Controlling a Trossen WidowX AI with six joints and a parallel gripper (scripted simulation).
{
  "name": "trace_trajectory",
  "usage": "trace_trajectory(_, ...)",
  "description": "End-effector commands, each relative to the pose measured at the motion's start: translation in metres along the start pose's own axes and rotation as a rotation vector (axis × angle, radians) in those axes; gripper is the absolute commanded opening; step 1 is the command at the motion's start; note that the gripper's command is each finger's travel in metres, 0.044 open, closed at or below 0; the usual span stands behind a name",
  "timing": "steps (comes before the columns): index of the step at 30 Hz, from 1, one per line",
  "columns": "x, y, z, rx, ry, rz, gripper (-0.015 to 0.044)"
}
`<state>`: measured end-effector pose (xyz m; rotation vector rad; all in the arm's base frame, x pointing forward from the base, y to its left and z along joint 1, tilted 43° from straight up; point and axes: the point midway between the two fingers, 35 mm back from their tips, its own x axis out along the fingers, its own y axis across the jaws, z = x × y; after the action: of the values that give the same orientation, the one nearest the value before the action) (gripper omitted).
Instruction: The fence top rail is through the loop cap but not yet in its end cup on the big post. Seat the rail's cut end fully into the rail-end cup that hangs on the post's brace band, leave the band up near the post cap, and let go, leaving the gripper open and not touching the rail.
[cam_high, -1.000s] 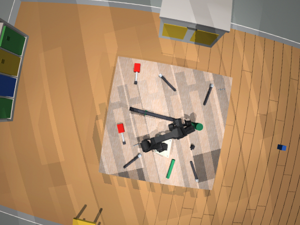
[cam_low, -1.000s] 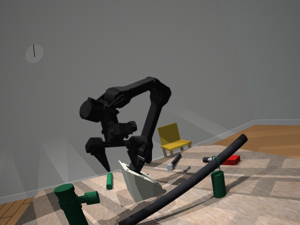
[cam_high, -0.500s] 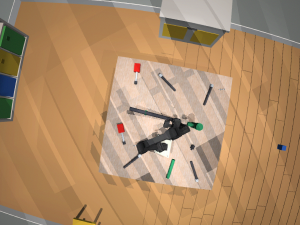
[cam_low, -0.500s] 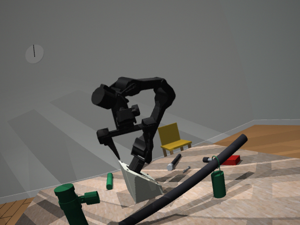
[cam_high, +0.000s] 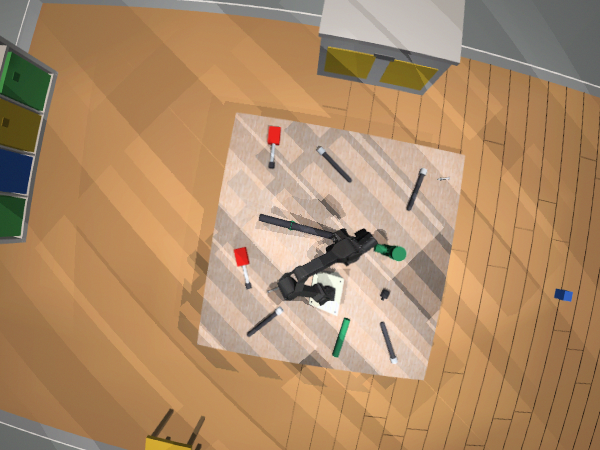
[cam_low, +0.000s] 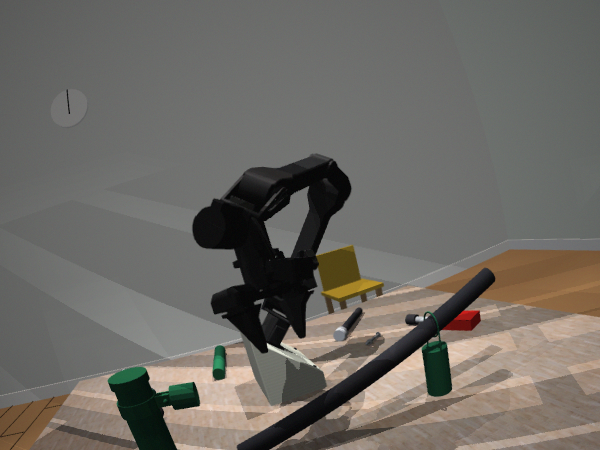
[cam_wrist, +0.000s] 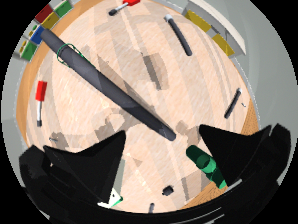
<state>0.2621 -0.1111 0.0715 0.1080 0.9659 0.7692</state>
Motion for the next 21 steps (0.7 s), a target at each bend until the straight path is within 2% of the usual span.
trace_trajectory(1,0.049,0.007,-0.001,-0.736,0.127,0.212,0.0440)
trace_trajectory(3,0.054,0.009,-0.002,-0.806,0.133,0.238,0.0440)
trace_trajectory(18,0.054,0.009,-0.002,-0.806,0.133,0.238,0.0440)
trace_trajectory(21,0.068,0.010,-0.005,-0.806,0.133,0.238,0.0440)
